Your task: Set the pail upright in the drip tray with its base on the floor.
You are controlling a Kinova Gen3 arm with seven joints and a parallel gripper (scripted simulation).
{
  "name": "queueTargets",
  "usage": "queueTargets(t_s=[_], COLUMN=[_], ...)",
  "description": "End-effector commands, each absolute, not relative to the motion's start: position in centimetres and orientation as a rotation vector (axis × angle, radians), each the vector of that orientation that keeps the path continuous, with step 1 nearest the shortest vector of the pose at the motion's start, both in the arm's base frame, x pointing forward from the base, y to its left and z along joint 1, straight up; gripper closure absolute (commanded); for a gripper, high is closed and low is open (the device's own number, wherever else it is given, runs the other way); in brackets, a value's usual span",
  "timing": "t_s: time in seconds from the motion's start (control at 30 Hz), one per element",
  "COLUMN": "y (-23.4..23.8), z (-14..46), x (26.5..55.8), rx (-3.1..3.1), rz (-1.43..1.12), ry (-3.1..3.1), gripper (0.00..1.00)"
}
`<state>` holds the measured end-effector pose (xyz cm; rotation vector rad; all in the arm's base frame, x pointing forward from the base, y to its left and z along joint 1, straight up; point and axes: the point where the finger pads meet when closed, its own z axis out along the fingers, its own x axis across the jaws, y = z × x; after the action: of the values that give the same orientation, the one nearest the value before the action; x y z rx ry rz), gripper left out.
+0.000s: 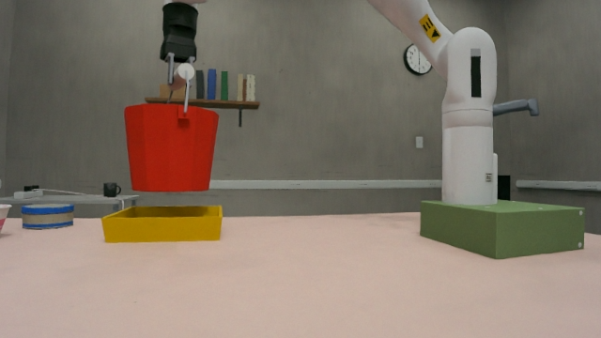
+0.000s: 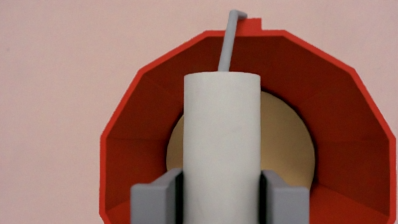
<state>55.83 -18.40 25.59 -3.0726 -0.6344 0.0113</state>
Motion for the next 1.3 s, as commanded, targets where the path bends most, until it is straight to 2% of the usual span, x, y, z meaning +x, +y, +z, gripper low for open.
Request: queueTargets(t_s=[0.0, 1.27], y=[-18.40, -18.40], z=[25.73, 25.38], x=[55.86, 55.86], rx=[-3.074, -3.074], rz=[0.007, 0.007], ry=[-0.635, -0.635], gripper=[1.00, 1.00])
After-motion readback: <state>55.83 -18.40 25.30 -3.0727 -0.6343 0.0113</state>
